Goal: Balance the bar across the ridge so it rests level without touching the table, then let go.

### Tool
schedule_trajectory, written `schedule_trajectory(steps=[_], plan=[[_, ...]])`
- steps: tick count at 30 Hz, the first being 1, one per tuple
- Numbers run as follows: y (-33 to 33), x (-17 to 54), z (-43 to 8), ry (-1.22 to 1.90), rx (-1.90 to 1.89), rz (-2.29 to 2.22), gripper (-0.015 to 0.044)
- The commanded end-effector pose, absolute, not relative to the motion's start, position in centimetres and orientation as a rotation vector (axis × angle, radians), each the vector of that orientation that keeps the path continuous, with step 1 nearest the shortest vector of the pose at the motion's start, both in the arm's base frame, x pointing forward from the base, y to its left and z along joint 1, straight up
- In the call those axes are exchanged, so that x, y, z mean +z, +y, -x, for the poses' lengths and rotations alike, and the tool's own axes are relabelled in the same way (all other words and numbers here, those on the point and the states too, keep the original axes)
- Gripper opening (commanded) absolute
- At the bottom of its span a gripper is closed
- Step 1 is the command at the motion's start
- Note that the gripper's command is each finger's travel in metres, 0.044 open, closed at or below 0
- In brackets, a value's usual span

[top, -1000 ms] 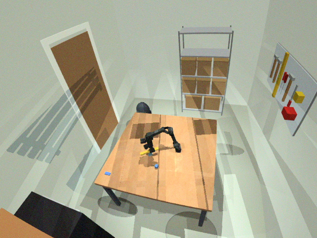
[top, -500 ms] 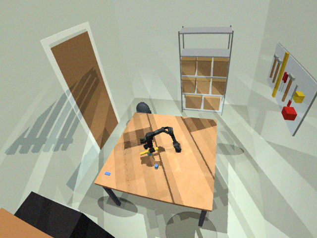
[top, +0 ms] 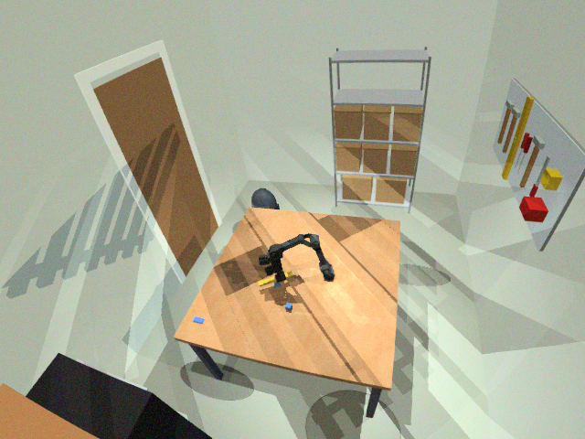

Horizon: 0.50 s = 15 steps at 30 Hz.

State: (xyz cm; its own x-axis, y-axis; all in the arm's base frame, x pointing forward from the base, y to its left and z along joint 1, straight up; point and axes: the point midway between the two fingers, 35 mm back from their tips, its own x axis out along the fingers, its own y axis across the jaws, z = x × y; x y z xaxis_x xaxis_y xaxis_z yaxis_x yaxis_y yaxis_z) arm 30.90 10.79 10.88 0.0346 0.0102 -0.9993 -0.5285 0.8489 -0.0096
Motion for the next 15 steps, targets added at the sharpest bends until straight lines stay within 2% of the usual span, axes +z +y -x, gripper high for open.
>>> schedule_trajectory(steps=[1,15], plan=[[10.78,10.66,-30.79,1.495,0.434,0.431,0.0000],[10.77,10.54,-30.77,1.495,0.434,0.431,0.0000]])
